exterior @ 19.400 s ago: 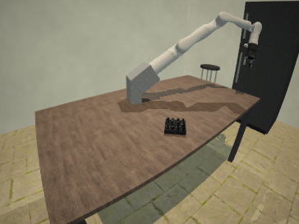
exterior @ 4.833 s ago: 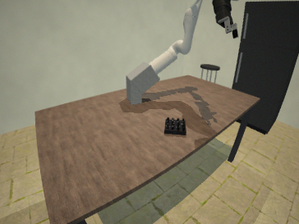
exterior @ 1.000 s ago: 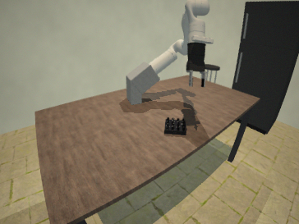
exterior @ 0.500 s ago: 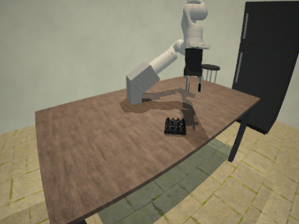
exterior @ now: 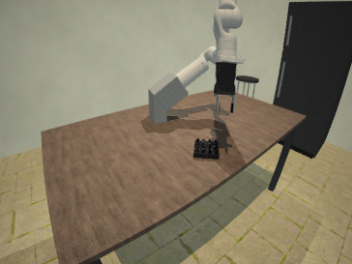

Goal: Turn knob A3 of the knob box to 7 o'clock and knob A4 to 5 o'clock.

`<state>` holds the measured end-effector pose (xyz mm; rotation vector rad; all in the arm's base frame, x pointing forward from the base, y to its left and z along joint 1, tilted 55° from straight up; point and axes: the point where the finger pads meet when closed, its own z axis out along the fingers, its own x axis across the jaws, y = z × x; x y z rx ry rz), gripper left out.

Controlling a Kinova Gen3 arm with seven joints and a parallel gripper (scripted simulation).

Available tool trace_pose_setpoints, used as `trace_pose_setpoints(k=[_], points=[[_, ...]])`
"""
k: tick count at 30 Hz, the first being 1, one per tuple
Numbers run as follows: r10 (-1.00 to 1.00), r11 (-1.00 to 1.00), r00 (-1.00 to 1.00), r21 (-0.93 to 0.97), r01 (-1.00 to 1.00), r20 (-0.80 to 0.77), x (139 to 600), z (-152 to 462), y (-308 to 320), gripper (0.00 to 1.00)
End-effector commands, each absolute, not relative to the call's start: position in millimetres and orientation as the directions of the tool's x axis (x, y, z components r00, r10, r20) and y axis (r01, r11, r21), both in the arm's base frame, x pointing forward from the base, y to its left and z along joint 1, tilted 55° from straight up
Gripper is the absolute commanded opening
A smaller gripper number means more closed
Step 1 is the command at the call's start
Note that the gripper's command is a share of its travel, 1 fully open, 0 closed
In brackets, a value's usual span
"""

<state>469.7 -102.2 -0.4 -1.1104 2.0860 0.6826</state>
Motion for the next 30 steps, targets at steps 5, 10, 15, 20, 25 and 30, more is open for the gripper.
trace_pose_setpoints(k=[5,10,15,20,25,30], points=[[-0.500,0.495,-0.419,0.147,-0.856,-0.758,467.1,-5.1,-95.3,1.00],[-0.490,0.492,-0.434,0.170,-0.853,-0.756,463.1,-13.3,-86.1,1.00],[-0.490,0.492,-0.434,0.170,-0.853,-0.756,463.1,-13.3,-86.1,1.00],[-0.481,0.490,-0.448,0.193,-0.850,-0.754,459.2,-20.8,-77.2,1.00],[-0.473,0.487,-0.461,0.213,-0.847,-0.751,455.2,-27.8,-68.6,1.00],[-0.473,0.487,-0.461,0.213,-0.847,-0.751,455.2,-27.8,-68.6,1.00]])
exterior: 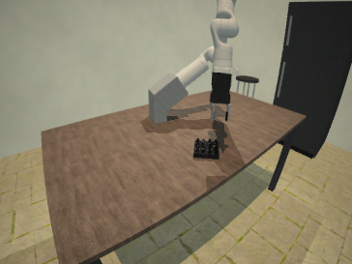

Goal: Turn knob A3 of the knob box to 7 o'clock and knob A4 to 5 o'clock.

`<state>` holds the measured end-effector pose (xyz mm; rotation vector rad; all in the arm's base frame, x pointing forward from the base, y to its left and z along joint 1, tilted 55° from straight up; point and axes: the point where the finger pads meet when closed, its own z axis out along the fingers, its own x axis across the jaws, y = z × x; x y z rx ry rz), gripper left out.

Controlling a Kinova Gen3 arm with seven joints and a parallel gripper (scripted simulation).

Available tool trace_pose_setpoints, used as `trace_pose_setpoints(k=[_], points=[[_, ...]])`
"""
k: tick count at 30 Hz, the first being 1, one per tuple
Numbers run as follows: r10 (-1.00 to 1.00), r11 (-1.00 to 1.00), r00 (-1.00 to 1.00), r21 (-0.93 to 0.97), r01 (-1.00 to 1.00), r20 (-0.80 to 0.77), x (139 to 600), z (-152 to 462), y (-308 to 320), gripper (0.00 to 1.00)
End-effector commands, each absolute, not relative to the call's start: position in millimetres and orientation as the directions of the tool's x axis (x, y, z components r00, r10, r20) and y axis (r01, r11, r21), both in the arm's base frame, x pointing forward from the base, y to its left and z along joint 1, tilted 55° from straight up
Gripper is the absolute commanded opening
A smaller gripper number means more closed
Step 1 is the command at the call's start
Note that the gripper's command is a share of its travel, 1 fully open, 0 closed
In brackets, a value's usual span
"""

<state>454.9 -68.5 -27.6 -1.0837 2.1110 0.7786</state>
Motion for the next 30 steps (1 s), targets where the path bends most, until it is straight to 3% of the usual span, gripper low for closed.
trace_pose_setpoints(k=[1,30], points=[[-0.473,0.487,-0.461,0.213,-0.847,-0.751,455.2,-27.8,-68.6,1.00],[-0.445,0.473,-0.505,0.285,-0.834,-0.740,440.2,-50.5,-37.8,1.00]])
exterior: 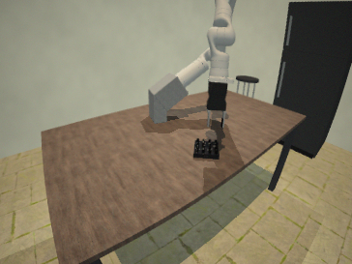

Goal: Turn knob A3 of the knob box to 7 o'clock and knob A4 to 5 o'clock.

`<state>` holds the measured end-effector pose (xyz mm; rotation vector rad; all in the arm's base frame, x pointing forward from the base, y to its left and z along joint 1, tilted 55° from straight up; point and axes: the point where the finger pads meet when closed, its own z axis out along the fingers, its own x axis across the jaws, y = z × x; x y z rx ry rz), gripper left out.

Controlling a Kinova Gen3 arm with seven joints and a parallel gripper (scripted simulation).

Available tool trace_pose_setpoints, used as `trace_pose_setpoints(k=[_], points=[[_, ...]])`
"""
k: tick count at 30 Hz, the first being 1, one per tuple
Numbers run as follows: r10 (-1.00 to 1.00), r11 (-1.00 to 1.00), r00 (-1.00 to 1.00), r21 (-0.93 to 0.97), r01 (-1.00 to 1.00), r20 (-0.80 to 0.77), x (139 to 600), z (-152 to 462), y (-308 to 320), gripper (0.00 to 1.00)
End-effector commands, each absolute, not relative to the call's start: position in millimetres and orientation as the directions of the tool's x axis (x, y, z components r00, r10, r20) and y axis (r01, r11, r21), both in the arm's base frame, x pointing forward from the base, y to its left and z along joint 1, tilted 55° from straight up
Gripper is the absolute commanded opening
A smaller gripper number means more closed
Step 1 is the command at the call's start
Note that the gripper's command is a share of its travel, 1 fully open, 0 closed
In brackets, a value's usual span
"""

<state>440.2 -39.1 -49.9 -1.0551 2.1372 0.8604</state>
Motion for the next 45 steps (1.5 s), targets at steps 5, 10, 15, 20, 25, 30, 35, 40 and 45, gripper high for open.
trace_pose_setpoints(k=[5,10,15,20,25,30,35,40,45], points=[[-0.439,0.469,-0.515,0.300,-0.830,-0.736,436.7,-55.0,-31.1,1.00],[-0.434,0.466,-0.523,0.314,-0.827,-0.733,433.4,-59.1,-24.8,1.00],[-0.429,0.462,-0.531,0.327,-0.824,-0.730,430.2,-62.7,-19.0,1.00],[-0.425,0.459,-0.538,0.339,-0.821,-0.728,427.3,-66.1,-13.6,1.00],[-0.425,0.459,-0.538,0.339,-0.821,-0.728,427.3,-66.1,-13.6,1.00],[-0.418,0.453,-0.551,0.359,-0.816,-0.722,421.9,-71.7,-4.0,1.00],[-0.407,0.442,-0.572,0.394,-0.806,-0.712,412.2,-80.9,12.8,1.00],[-0.403,0.438,-0.579,0.406,-0.802,-0.709,408.8,-83.8,18.5,1.00],[-0.400,0.435,-0.584,0.414,-0.799,-0.706,406.4,-85.8,22.5,1.00]])
